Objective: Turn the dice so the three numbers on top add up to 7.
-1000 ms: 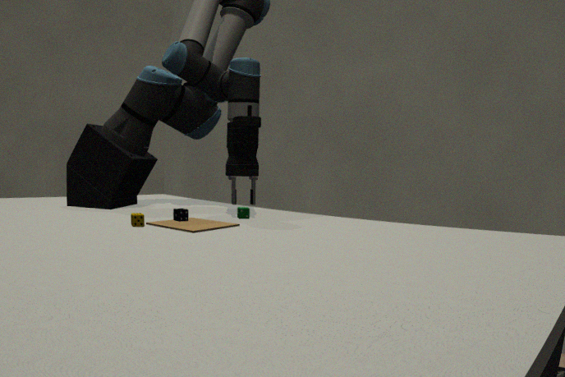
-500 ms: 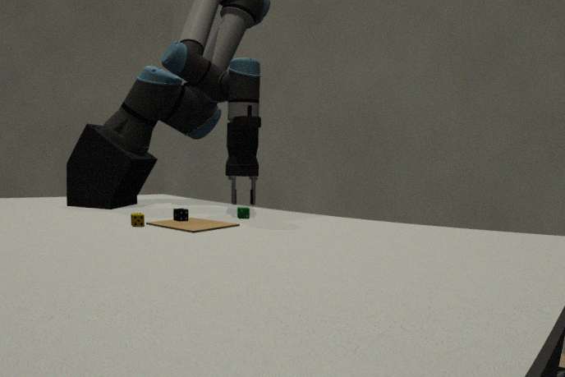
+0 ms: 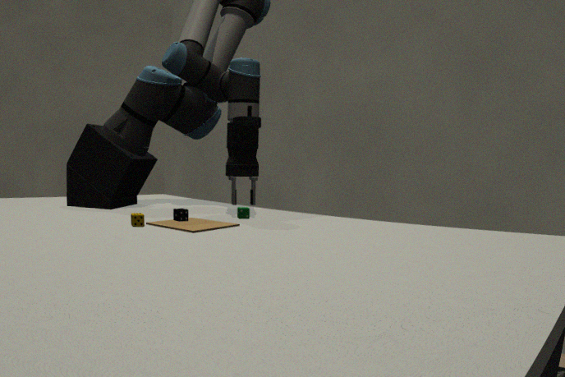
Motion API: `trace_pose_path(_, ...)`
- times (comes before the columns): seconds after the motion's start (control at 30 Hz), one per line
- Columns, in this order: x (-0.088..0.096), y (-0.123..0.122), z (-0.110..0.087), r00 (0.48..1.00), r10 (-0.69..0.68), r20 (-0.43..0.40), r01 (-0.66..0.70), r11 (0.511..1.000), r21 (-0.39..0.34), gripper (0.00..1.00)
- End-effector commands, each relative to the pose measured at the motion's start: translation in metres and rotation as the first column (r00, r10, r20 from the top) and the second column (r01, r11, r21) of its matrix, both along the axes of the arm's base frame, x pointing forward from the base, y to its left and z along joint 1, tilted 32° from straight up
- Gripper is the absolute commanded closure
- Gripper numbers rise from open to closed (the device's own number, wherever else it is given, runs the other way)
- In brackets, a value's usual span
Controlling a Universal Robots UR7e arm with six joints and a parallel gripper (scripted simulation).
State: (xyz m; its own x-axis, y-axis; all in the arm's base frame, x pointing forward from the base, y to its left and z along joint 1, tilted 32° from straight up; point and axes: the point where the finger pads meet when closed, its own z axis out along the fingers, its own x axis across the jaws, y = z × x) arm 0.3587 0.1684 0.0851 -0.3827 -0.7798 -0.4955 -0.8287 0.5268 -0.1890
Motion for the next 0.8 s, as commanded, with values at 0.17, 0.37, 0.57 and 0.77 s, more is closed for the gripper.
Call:
trace_pose_path(0.17, 0.003, 0.003, -0.006, 1.0, 0.0, 0.001, 0.0, 1.0, 0.0, 0.21)
trace_pose_path(0.37, 0.008, 0.006, -0.016, 1.0, 0.0, 0.001, 0.0, 1.0, 0.0, 0.21)
trace_pose_path(0.57, 0.01, 0.009, -0.021, 1.0, 0.0, 0.001, 0.0, 1.0, 0.0, 0.21)
trace_pose_path(0.77, 0.012, 0.01, -0.025, 1.0, 0.0, 0.001, 0.0, 1.0, 0.0, 0.21)
